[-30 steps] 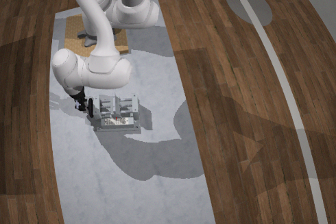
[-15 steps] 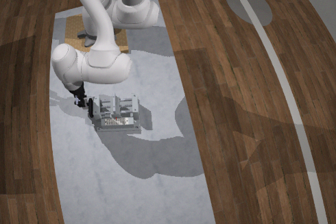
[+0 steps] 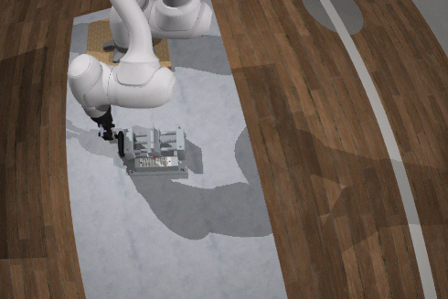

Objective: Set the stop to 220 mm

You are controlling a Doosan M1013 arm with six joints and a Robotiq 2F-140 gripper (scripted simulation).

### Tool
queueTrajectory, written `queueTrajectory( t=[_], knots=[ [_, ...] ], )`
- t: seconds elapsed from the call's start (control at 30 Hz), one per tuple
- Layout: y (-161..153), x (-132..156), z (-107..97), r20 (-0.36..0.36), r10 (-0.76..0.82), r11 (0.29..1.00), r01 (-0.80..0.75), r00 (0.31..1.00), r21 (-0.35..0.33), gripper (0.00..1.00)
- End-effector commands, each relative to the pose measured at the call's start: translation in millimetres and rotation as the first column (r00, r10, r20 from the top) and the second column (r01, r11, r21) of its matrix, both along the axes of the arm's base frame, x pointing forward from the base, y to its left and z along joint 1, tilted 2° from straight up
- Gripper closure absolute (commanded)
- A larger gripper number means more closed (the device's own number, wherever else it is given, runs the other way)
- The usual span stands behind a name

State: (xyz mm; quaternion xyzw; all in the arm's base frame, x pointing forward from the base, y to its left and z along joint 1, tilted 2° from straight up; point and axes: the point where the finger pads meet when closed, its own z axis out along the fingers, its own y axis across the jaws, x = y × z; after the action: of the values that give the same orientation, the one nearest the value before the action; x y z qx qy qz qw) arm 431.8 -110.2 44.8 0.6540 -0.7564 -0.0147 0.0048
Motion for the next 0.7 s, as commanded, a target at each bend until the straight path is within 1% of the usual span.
queueTrajectory(
  t=[0.0,0.67],
  knots=[
    [0.0,-0.3,3.4,0.000,0.000,1.000,0.000,1.000,0.000,0.96],
    [-0.1,0.0,9.4,0.000,0.000,1.000,0.000,1.000,0.000,0.96]
  ],
)
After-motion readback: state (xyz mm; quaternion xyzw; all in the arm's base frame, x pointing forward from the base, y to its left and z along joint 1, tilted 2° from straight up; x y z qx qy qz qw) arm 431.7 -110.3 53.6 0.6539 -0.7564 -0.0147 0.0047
